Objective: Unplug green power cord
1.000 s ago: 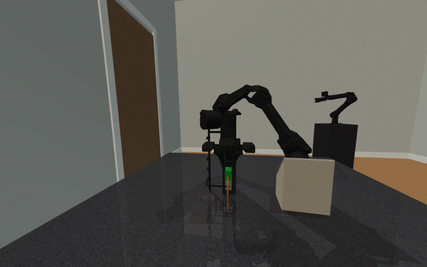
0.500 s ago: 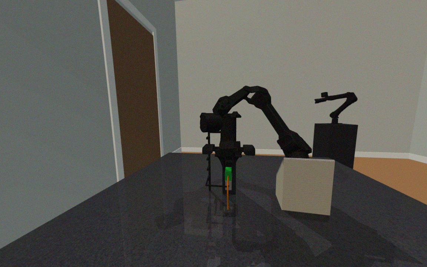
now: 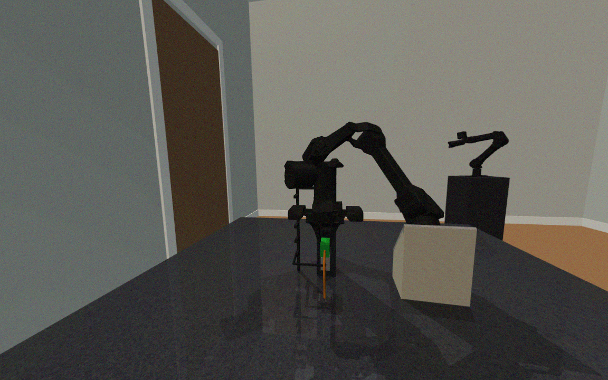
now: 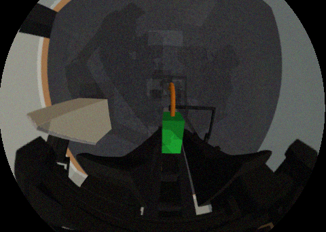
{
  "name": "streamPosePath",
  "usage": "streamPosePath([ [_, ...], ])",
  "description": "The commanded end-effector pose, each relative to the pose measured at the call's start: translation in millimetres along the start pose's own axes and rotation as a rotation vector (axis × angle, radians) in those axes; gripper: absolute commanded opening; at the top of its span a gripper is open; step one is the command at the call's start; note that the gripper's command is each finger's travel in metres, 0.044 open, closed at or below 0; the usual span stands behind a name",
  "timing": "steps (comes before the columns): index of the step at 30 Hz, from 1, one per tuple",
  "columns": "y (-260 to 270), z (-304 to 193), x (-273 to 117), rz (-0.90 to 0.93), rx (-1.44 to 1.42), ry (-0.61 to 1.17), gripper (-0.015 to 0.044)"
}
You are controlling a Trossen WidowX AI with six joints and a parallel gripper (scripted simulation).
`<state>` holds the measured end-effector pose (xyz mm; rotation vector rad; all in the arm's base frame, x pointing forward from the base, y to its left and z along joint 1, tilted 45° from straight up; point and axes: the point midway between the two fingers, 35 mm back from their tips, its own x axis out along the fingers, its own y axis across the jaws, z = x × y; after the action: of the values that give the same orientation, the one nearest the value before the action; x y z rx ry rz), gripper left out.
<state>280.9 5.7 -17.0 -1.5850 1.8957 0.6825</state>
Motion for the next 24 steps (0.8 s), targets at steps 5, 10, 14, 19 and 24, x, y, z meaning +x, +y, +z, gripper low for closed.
streamPosePath([
  [5, -2, 18, -2, -0.004, 0.001, -0.013, 0.0000],
  [10, -3, 26, -3, -0.004, 0.000, -0.014, 0.0000],
  [14, -3, 32, -4, -0.004, 0.000, -0.014, 0.0000],
  [19, -3, 40, -5, -0.004, -0.001, -0.014, 0.0000],
  [24, -2, 48, -7, -0.004, -0.001, -0.014, 0.0000],
])
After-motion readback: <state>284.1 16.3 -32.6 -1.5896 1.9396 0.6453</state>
